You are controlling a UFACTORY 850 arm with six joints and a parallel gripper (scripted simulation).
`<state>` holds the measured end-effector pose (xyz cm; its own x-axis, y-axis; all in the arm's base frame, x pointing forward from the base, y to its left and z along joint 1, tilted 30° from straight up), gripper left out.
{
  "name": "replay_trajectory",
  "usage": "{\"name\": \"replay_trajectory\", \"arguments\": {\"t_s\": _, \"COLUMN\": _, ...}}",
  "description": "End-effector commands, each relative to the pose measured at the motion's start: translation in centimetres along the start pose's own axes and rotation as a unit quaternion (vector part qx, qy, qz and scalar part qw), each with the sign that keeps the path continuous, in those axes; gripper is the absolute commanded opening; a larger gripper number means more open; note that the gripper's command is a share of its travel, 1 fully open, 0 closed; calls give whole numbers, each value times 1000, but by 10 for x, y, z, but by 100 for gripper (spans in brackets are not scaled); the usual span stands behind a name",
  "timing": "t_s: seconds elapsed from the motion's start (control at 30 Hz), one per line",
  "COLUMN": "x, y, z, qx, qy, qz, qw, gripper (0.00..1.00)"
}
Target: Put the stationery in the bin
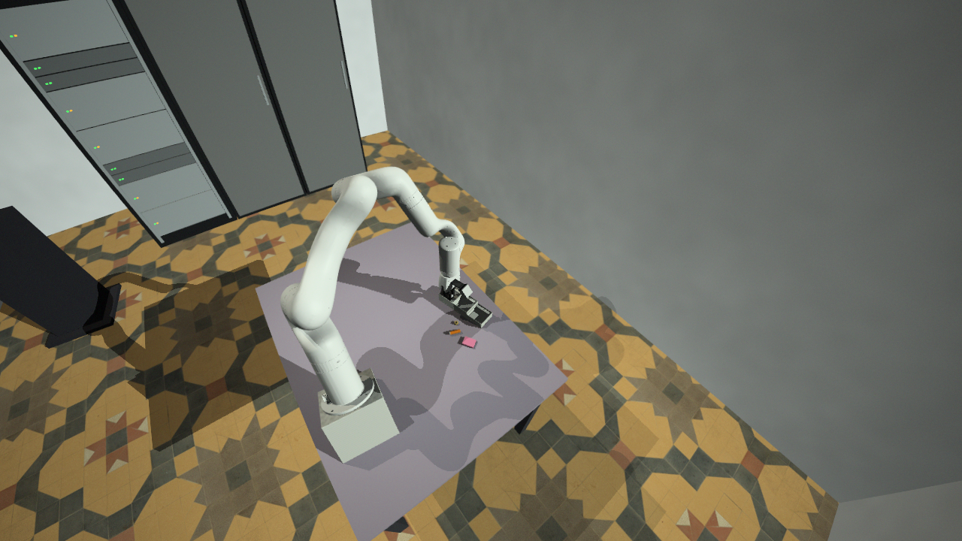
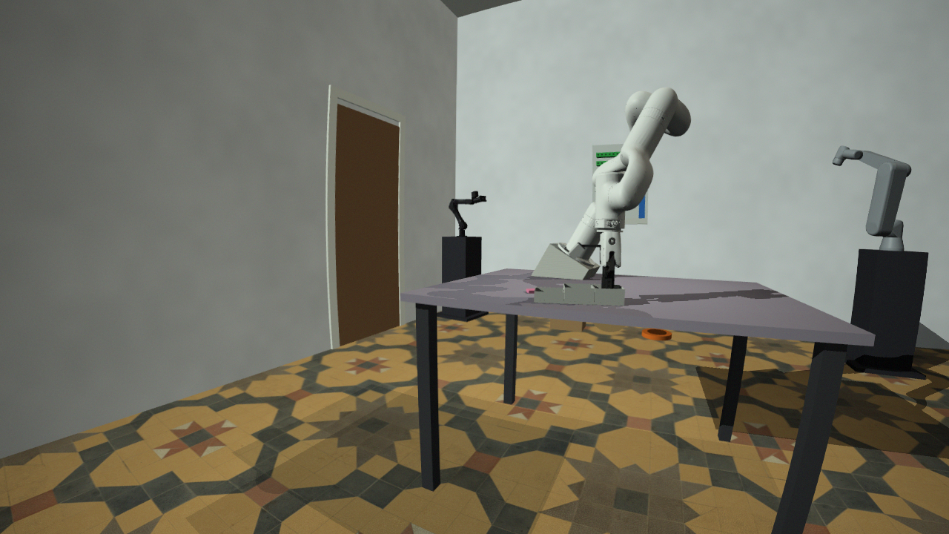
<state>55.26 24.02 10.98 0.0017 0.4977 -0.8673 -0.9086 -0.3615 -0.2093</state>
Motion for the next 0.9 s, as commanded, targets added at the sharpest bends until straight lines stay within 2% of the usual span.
{"name": "replay_trajectory", "arguments": {"t_s": 0.0, "x": 1, "y": -1, "z": 0, "qx": 0, "qy": 0, "qz": -1, "qw": 1000, "gripper": 0}}
{"name": "replay_trajectory", "arguments": {"t_s": 0.37, "x": 1, "y": 0, "z": -1, "qx": 0, "qy": 0, "qz": -1, "qw": 1000, "gripper": 0}}
{"name": "replay_trajectory", "arguments": {"t_s": 0.4, "x": 1, "y": 0, "z": -1, "qx": 0, "qy": 0, "qz": -1, "qw": 1000, "gripper": 29}}
{"name": "replay_trajectory", "arguments": {"t_s": 0.87, "x": 1, "y": 0, "z": -1, "qx": 0, "qy": 0, "qz": -1, "qw": 1000, "gripper": 29}}
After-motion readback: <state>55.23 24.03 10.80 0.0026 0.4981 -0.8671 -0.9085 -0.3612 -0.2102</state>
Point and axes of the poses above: the point where the finger pads meet when closed, its own x axis out along the fingers, its own y axis across the jaws, z = x × y, the point moved 2 cm from there along -x, back along the fingers, and after that the axes turned 4 degrees about -x, right-handed, at the moved point
